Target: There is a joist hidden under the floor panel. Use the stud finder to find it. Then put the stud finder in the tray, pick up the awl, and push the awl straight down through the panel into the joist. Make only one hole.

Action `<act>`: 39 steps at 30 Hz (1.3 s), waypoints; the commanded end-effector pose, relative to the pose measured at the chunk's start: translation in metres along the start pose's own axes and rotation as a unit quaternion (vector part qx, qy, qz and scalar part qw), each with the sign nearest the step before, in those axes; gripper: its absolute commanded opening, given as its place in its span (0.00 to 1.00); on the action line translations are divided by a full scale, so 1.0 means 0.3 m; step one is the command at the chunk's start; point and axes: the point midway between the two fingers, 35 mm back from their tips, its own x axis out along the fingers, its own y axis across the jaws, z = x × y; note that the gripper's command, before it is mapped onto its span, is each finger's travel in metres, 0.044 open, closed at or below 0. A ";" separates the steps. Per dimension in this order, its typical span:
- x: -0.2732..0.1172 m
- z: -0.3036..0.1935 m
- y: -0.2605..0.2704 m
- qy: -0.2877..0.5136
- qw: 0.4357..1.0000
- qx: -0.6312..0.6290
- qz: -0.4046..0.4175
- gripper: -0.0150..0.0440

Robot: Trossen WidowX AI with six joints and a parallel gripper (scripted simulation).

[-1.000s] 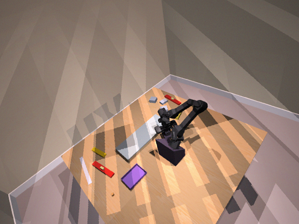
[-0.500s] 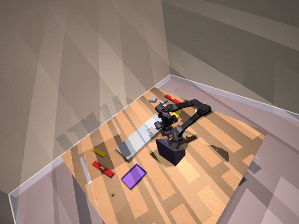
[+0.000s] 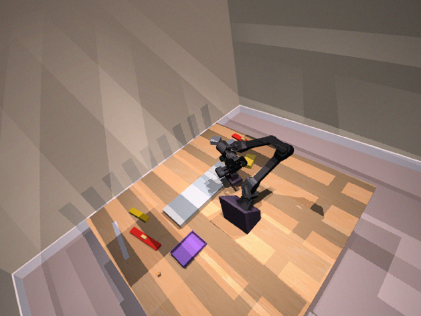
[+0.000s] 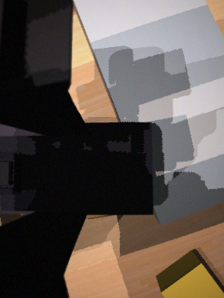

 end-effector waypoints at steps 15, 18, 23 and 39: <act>0.025 0.293 -0.004 -0.006 0.995 -0.097 0.031 0.25; 0.037 0.337 -0.004 -0.008 0.993 -0.114 0.036 0.25; 0.060 0.410 -0.004 -0.011 0.989 -0.141 0.042 0.25; 0.115 0.468 -0.002 -0.015 0.985 -0.166 0.048 0.25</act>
